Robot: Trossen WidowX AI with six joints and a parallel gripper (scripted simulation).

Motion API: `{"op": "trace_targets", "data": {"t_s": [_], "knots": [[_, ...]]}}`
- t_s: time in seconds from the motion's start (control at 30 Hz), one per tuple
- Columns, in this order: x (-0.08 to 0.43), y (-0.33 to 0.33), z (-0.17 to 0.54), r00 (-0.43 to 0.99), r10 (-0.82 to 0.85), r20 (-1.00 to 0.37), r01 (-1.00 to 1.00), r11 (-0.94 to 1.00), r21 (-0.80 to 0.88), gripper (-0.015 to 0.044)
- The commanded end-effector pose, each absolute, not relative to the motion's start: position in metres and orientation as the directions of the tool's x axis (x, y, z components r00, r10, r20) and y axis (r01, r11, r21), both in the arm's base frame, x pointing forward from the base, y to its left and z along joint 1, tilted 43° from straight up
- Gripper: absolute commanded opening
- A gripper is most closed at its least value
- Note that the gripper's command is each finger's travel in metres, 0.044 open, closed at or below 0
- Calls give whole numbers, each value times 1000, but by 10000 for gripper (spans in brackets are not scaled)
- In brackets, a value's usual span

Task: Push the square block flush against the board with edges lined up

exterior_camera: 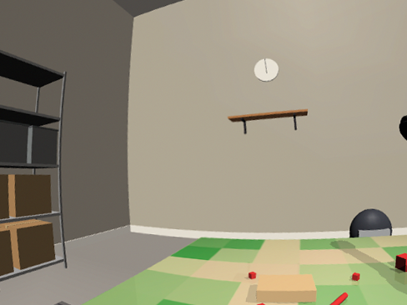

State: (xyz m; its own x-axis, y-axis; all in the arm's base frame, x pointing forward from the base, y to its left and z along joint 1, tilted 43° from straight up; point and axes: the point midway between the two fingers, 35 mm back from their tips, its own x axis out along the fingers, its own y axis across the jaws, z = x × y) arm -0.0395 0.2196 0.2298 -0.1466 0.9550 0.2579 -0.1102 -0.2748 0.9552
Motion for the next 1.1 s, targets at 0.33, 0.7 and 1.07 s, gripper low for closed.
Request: {"op": "trace_targets", "data": {"t_s": [0.33,0.7,1.07], "knots": [[-19,235,223,-71,986,150,-275,-164,947,111],[28,256,208,85,995,-55,-511,91,855,0],[84,264,187,248,941,-230,-593,335,732,0]]}}
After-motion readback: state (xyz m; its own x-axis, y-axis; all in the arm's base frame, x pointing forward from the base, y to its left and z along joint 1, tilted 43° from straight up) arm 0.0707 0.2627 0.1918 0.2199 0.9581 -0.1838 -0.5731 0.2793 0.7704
